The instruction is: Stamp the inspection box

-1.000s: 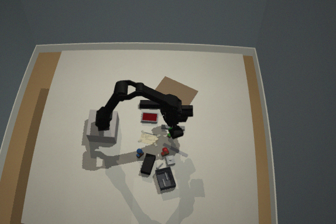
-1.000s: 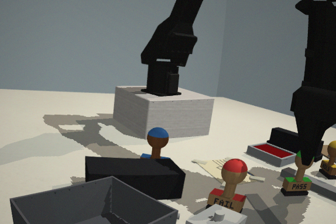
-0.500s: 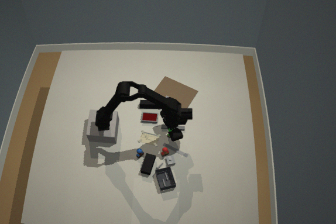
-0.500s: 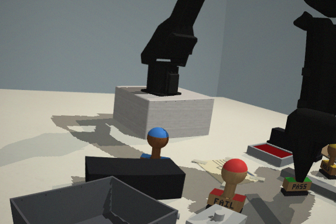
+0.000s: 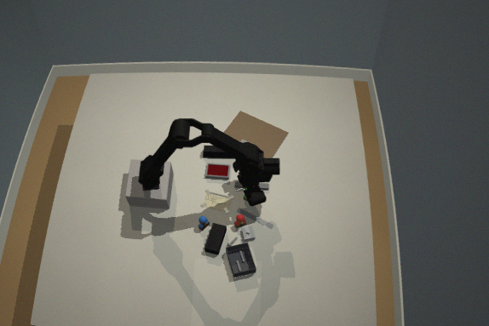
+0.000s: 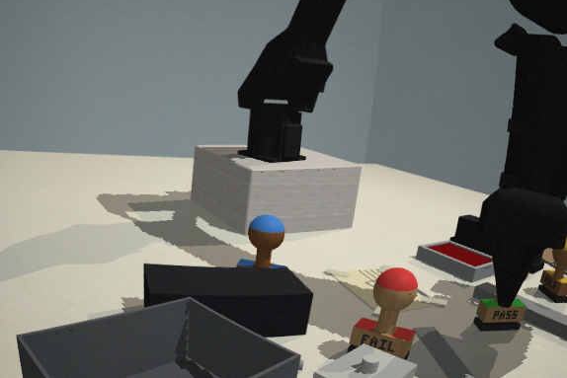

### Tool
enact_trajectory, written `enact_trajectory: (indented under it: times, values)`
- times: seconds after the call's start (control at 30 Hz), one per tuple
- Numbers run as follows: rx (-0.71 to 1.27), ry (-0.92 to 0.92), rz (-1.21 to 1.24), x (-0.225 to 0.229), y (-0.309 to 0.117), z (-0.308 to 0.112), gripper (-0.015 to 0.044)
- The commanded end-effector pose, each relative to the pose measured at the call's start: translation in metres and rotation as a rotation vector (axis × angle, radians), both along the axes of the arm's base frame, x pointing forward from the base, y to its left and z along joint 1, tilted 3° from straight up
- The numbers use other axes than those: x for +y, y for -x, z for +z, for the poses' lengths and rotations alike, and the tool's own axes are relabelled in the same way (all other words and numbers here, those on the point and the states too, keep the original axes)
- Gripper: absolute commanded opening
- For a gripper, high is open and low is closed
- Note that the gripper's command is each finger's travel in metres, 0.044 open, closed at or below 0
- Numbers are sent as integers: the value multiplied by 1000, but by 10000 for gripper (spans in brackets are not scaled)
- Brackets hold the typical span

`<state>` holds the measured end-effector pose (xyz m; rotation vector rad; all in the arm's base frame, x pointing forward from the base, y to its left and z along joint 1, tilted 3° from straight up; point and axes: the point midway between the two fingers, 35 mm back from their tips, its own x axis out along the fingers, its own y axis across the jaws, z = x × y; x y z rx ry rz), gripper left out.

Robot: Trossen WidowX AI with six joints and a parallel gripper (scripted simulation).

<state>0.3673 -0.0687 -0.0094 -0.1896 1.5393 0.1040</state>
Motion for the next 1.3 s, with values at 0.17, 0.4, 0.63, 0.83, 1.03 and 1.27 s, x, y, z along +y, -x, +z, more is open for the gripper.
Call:
enact_trajectory:
  times: [0.17, 0.4, 0.63, 0.83, 1.03, 1.27]
  values:
    - [0, 0, 0, 0, 0, 1, 0]
    - [0, 0, 0, 0, -1, 5, 0]
    - [0, 0, 0, 0, -1, 8, 0]
    - [0, 0, 0, 1, -1, 11, 0]
    - [0, 0, 0, 1, -1, 14, 0]
    - [0, 0, 0, 1, -1, 17, 0]
